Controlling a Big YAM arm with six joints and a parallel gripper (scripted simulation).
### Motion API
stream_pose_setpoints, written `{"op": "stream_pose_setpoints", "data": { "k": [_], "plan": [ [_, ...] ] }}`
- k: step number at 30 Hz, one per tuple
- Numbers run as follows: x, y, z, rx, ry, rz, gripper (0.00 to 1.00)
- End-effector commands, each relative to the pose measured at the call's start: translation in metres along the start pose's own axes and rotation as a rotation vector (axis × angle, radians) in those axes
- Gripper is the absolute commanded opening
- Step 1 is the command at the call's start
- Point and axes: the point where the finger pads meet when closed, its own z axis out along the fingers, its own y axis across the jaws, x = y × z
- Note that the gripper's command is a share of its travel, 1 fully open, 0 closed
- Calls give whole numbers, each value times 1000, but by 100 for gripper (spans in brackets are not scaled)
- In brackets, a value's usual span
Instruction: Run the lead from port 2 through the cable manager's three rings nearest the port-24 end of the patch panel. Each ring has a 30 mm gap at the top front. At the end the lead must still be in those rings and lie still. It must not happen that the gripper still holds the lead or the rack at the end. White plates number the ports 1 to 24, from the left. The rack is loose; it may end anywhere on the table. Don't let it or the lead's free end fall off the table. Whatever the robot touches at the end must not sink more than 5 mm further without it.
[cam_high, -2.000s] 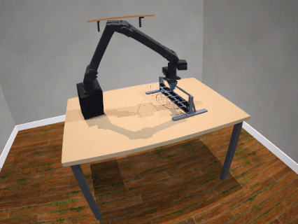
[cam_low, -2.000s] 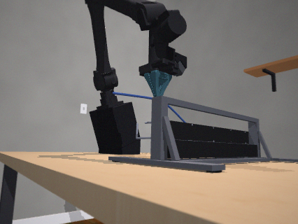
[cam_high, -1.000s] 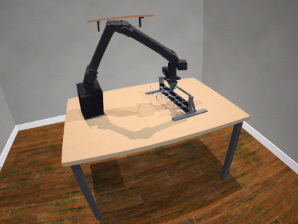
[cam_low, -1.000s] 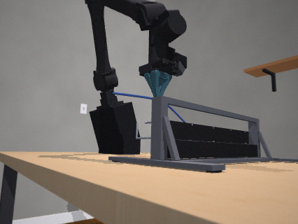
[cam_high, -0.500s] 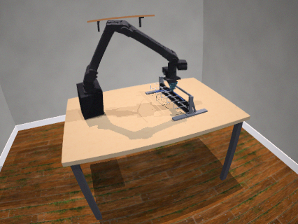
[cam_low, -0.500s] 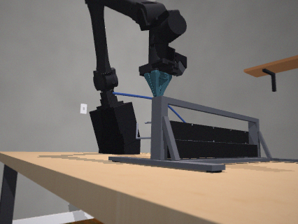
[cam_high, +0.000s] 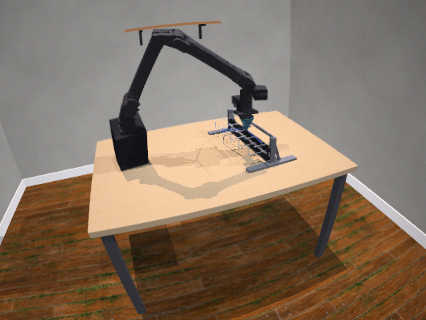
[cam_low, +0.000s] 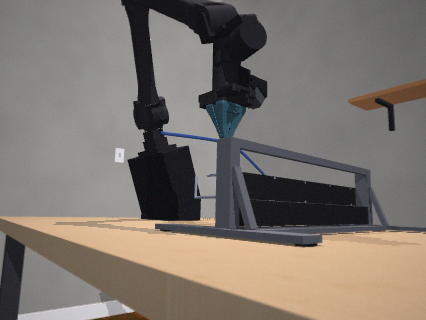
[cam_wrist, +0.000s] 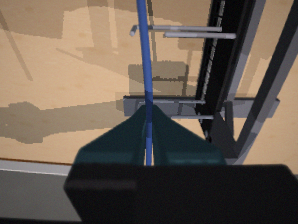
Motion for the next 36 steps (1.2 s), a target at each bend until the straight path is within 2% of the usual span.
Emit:
{"op": "stream_pose_setpoints", "data": {
  "k": [1, 16, 27, 30, 33, 36],
  "plan": [
    [28, -20, -22, 58, 29, 34, 0],
    [28, -21, -22, 58, 29, 34, 0],
    [24, -20, -8, 50, 26, 28, 0],
    [26, -20, -12, 57, 29, 33, 0],
    [20, -15, 2, 33, 21, 21, 0],
    [17, -10, 9, 22, 18, 16, 0]
  ]
}}
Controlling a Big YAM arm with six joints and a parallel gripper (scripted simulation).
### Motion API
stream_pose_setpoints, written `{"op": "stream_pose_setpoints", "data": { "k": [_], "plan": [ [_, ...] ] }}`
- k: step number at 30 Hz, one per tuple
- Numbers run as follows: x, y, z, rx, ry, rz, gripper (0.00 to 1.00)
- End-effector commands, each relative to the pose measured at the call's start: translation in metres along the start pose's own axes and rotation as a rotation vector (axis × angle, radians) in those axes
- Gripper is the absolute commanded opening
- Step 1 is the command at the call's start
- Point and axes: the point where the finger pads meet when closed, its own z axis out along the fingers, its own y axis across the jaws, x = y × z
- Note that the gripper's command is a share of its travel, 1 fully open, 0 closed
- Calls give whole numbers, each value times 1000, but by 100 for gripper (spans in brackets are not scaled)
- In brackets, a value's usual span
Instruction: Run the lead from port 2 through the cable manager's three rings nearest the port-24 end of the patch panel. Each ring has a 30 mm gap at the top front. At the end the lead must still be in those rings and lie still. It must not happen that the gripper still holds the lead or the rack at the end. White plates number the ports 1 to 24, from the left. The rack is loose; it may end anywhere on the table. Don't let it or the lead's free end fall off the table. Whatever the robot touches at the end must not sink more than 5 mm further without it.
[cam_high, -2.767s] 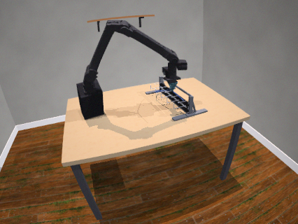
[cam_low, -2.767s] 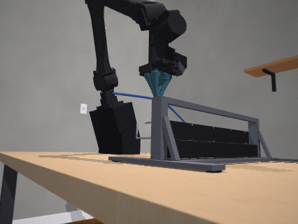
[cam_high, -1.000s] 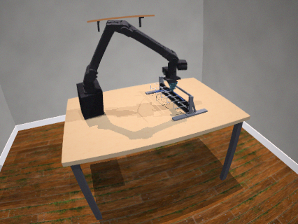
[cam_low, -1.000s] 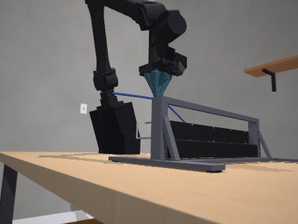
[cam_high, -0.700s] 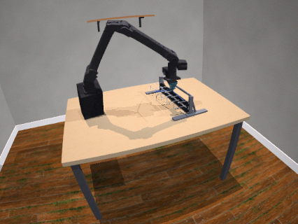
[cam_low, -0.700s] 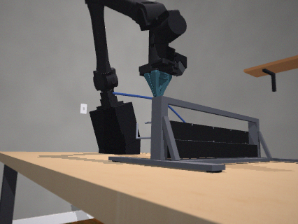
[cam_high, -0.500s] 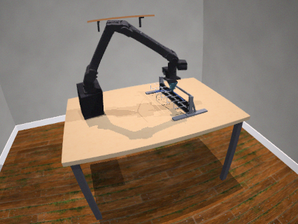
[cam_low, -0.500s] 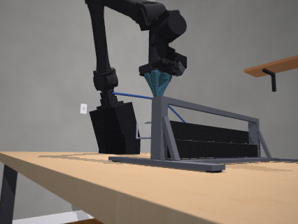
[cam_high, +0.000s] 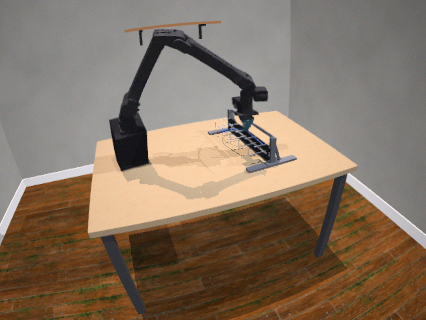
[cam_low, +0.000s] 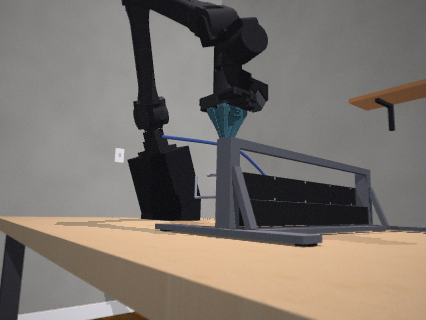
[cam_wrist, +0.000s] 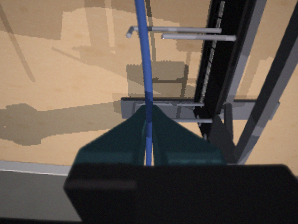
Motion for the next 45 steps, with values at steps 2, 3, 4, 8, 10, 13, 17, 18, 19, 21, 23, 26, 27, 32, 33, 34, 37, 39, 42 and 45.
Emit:
{"op": "stream_pose_setpoints", "data": {
  "k": [2, 3, 4, 8, 10, 13, 17, 18, 19, 21, 23, 26, 27, 32, 33, 34, 37, 39, 42, 45],
  "plan": [
    [18, -4, 3, 17, 14, 19, 0],
    [17, -3, 4, 16, 14, 19, 0],
    [17, -3, 6, 16, 13, 19, 0],
    [14, 0, 19, 4, 9, 14, 0],
    [14, 0, 19, 4, 9, 14, 0],
    [18, -7, 19, 19, 13, 20, 0],
    [13, 0, 32, 3, 7, 14, 0],
    [14, 0, 34, 4, 8, 14, 0],
    [15, -2, 35, 8, 9, 15, 0],
    [15, -2, 38, 9, 9, 16, 0],
    [14, 0, 44, 5, 7, 14, 0],
    [15, -3, 46, 11, 9, 16, 0],
    [15, -3, 46, 11, 9, 16, 0],
    [18, -8, 53, 21, 11, 20, 0],
    [18, -8, 55, 20, 11, 20, 0],
    [18, -7, 58, 19, 10, 20, 0],
    [17, -7, 63, 19, 10, 19, 0],
    [17, -7, 67, 18, 10, 19, 0],
    [18, -7, 71, 20, 10, 20, 0],
    [29, -14, 49, 58, 24, 36, 0]
  ]
}}
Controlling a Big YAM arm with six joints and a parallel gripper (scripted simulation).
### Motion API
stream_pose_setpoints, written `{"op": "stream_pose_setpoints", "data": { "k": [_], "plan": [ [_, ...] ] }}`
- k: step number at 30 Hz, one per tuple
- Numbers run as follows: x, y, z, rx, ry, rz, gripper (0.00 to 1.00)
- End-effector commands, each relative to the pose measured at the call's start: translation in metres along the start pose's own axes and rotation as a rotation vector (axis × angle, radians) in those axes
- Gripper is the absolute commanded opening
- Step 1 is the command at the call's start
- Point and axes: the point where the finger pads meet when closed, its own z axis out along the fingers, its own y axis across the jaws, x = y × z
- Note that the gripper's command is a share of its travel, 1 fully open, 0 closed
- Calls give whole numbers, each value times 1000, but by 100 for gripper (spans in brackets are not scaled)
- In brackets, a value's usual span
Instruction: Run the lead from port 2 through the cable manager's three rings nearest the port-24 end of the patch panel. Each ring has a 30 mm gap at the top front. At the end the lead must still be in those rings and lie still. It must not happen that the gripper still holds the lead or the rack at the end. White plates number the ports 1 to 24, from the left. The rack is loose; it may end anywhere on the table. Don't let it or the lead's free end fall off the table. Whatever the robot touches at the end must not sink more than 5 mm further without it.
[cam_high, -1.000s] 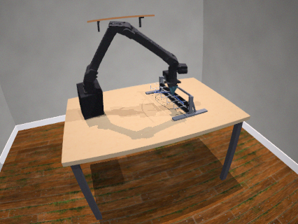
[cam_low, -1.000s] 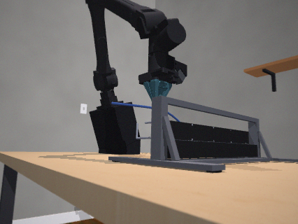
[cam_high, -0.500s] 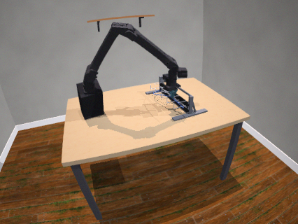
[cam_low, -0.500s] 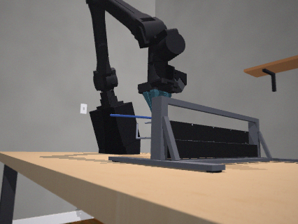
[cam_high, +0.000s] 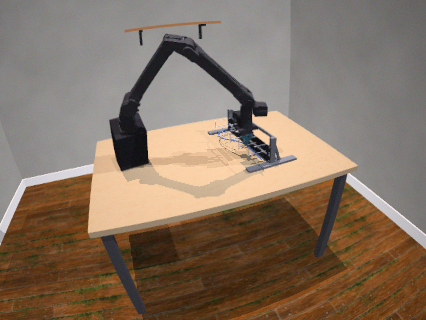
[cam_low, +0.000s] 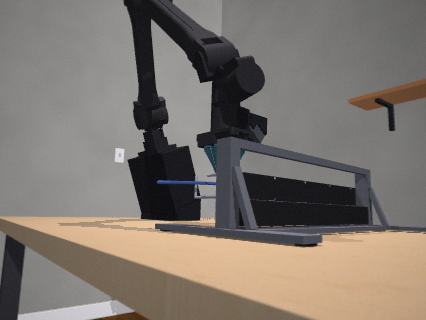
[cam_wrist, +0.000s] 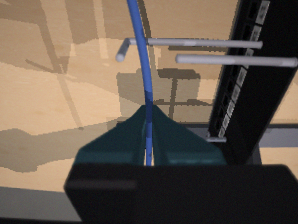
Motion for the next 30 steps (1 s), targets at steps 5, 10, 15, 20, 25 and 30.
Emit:
{"op": "stream_pose_setpoints", "data": {
  "k": [5, 10, 15, 20, 25, 30],
  "plan": [
    [15, -12, 3, 32, 7, 16, 0],
    [16, -13, 8, 34, 8, 18, 0],
    [21, -18, 2, 51, 14, 25, 0],
    [15, -12, 13, 30, 6, 17, 0],
    [20, -15, 6, 44, 11, 24, 0],
    [19, -14, 8, 38, 9, 22, 0]
  ]
}}
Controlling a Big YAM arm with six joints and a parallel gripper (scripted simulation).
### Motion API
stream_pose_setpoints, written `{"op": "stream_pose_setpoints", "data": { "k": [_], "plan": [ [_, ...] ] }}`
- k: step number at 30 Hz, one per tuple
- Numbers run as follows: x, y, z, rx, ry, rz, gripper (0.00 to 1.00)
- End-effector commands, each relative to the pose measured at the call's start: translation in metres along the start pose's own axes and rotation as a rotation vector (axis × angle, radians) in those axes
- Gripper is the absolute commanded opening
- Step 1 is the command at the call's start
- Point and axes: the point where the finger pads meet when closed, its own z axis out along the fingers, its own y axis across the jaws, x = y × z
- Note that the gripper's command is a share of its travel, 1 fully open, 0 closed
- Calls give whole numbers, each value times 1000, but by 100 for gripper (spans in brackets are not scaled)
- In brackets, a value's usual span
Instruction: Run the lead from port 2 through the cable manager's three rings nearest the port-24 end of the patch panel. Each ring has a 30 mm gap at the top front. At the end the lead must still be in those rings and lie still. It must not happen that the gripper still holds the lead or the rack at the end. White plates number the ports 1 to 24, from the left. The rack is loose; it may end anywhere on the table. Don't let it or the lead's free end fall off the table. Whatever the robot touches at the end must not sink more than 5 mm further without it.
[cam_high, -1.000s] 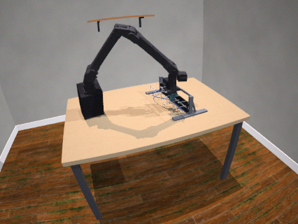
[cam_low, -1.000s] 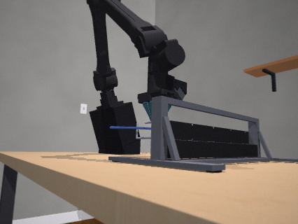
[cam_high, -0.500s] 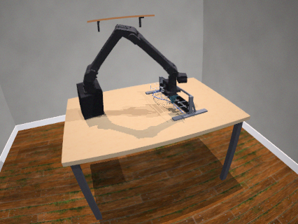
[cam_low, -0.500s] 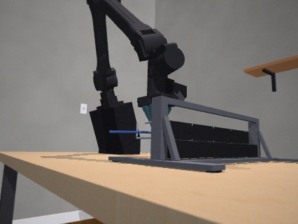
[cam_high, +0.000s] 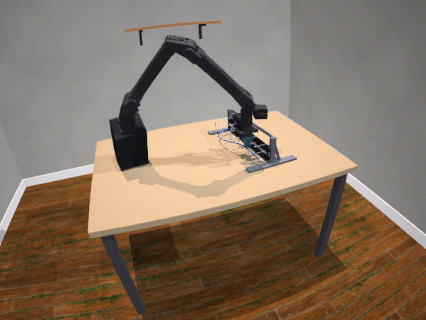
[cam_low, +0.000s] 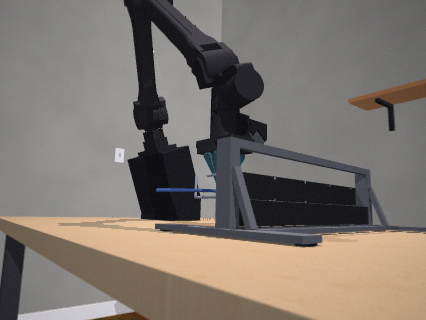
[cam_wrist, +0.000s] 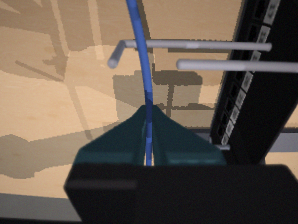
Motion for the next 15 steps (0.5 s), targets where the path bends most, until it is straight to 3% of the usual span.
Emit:
{"op": "stream_pose_setpoints", "data": {
  "k": [1, 15],
  "plan": [
    [17, -13, -6, 32, 7, 20, 0],
    [16, -18, -3, 18, 3, 26, 0]
  ]
}}
